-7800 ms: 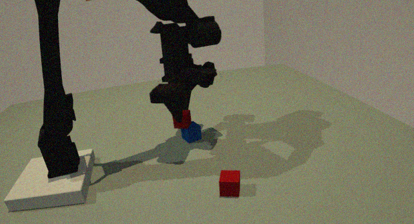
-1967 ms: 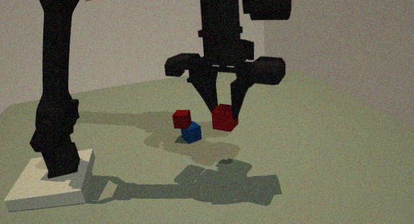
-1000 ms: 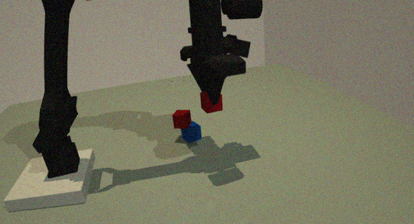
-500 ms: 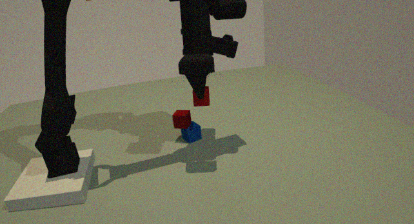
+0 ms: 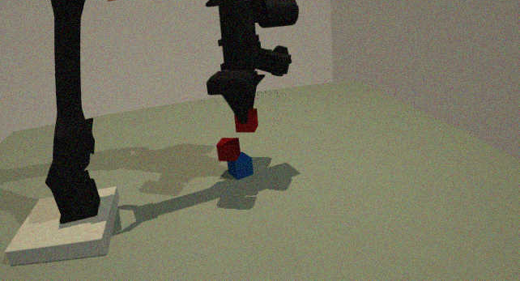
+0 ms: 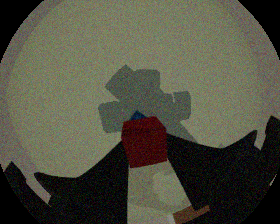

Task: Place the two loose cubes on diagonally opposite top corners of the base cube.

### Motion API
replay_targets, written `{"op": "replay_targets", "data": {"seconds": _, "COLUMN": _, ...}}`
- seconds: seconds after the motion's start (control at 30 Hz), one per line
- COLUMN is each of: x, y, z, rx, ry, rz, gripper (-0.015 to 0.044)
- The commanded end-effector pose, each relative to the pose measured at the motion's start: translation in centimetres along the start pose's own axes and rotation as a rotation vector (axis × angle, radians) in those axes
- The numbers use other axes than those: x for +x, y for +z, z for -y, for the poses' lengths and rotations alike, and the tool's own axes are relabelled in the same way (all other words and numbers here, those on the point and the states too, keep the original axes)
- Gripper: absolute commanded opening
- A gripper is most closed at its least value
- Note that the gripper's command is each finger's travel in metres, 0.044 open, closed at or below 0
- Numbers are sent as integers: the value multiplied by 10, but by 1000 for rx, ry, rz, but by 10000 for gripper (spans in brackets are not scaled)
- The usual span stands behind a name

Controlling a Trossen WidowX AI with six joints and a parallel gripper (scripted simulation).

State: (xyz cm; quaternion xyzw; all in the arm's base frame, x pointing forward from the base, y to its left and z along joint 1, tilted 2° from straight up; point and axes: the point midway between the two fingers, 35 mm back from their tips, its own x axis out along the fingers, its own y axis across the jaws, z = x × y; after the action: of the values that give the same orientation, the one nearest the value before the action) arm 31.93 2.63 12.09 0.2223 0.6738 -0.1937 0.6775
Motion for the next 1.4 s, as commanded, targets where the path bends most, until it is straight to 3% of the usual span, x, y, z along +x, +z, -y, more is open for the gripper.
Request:
{"op": "replay_targets", "data": {"seconds": 0.0, "x": 11, "y": -2, "z": 0, "rx": 10, "ry": 0, "rz": -6, "gripper": 105}}
{"op": "replay_targets", "data": {"seconds": 0.93, "x": 53, "y": -2, "z": 0, "rx": 11, "ry": 0, "rz": -7, "gripper": 105}}
{"op": "replay_targets", "data": {"seconds": 1.37, "x": 55, "y": -2, "z": 0, "rx": 4, "ry": 0, "rz": -7, "gripper": 105}}
